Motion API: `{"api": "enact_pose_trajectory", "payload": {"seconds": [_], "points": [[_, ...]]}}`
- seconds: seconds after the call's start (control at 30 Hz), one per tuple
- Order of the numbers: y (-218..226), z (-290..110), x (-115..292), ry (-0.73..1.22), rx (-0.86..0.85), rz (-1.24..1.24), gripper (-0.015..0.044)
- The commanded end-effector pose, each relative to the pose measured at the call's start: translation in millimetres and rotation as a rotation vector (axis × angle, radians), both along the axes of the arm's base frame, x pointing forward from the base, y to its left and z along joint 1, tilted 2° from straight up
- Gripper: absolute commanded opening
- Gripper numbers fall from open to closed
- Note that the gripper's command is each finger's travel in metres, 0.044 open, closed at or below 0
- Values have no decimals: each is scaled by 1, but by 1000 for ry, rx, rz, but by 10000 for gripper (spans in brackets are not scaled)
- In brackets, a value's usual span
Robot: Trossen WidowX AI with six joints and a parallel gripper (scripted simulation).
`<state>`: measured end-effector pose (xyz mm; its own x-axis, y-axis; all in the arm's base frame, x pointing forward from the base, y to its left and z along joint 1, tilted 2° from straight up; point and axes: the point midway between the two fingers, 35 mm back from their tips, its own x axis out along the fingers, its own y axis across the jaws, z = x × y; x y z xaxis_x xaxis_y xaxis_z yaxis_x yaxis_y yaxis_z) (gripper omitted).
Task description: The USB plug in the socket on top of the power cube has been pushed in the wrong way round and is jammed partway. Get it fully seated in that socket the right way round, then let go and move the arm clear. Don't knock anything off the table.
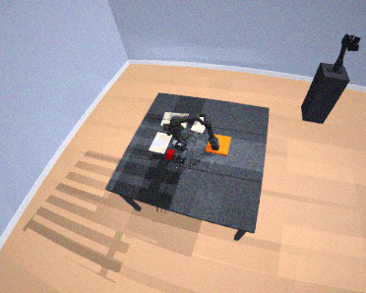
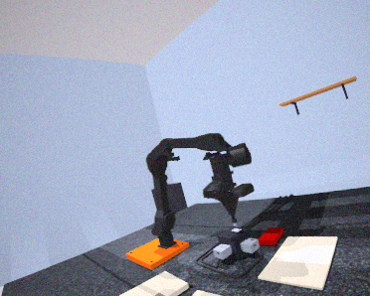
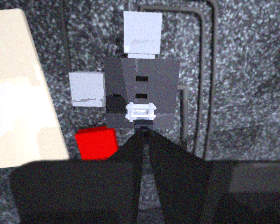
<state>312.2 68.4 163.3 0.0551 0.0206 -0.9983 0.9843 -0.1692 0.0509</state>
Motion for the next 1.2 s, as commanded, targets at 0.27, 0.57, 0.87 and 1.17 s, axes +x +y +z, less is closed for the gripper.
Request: {"api": "enact_pose_trajectory", "payload": {"seconds": [0.27,0.57,0.87,1.17], "points": [[0,-2,0,-1,0,1,0],[-1,-3,0,-1,0,1,0],[-1,-4,1,-1,0,1,0],[-1,-5,1,-1,0,1,0]]}}
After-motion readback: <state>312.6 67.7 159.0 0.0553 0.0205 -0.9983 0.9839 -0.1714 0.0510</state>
